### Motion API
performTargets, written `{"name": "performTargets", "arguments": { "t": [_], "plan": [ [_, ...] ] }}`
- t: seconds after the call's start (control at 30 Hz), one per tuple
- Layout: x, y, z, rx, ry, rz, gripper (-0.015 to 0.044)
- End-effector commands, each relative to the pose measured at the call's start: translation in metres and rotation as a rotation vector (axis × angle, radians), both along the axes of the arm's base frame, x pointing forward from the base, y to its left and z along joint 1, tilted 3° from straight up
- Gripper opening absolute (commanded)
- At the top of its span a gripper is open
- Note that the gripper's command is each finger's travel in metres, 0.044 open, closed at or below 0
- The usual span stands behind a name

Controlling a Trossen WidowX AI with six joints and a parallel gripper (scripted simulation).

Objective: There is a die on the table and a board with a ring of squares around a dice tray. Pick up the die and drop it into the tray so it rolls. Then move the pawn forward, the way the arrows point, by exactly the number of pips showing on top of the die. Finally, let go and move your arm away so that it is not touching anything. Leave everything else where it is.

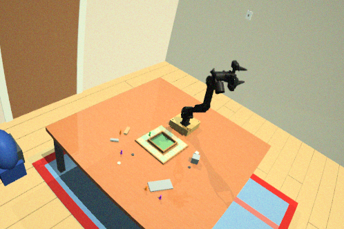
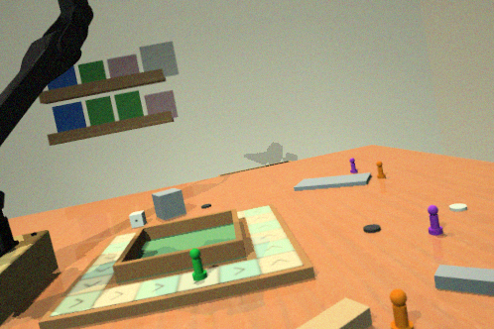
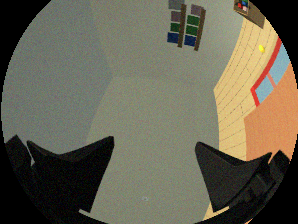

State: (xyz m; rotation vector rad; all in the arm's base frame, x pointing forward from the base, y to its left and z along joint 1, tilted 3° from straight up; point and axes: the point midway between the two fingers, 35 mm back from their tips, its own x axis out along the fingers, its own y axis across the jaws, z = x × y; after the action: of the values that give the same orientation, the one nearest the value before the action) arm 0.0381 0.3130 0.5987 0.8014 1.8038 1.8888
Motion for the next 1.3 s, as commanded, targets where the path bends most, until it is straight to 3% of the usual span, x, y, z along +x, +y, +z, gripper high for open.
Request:
{"name": "performTargets", "arguments": {
  "t": [0.0,0.13,0.43,0.7,0.97,1.27],
  "plan": [
    [-0.001,0.000,0.001,0.005,0.001,0.000,0.0374],
    [-0.027,-0.013,0.019,0.092,0.024,0.029,0.0275],
    [-0.119,-0.098,0.063,0.281,0.077,0.268,0.0275],
    [-0.164,-0.207,0.089,0.445,0.179,0.517,0.0275],
    [-0.164,-0.329,0.097,0.595,0.307,0.808,0.0275],
    [-0.115,-0.436,0.089,0.712,0.466,1.148,0.0275]
  ]
}}
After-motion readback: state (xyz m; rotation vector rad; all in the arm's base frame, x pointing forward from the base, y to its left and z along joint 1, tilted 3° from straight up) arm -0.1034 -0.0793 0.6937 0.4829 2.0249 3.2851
